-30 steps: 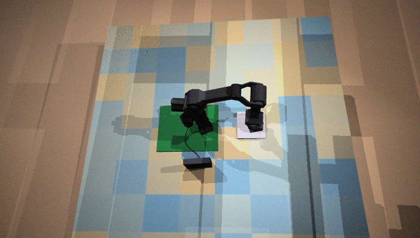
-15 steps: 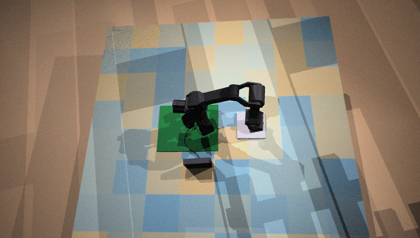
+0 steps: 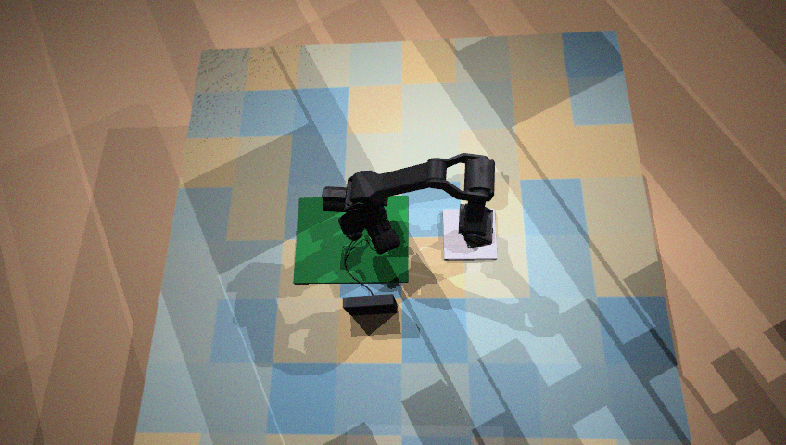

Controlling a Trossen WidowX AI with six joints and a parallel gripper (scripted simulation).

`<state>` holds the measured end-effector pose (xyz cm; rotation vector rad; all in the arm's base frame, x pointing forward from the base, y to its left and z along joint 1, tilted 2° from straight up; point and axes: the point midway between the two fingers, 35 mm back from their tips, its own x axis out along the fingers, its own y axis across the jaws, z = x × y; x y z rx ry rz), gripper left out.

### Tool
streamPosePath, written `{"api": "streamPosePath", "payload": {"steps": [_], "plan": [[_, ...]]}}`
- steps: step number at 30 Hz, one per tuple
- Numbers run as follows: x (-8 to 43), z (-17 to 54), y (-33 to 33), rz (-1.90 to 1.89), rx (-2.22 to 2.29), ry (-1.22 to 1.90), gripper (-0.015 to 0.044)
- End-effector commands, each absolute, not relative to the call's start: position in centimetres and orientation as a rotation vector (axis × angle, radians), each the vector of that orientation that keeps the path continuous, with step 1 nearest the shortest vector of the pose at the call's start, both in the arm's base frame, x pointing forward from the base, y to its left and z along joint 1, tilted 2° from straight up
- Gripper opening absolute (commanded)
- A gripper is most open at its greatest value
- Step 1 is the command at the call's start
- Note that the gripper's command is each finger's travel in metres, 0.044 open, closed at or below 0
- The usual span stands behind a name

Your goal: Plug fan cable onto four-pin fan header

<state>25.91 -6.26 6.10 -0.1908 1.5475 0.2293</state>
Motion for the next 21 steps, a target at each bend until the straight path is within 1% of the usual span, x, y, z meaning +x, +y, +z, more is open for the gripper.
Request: {"api": "streamPosePath", "payload": {"steps": [1, 21], "plan": [[26.04, 6.12, -6.24, 0.225, -0.186, 1.544, 0.0000], [25.93, 5.71, -6.21, 0.222, -0.183, 1.545, 0.0000]]}}
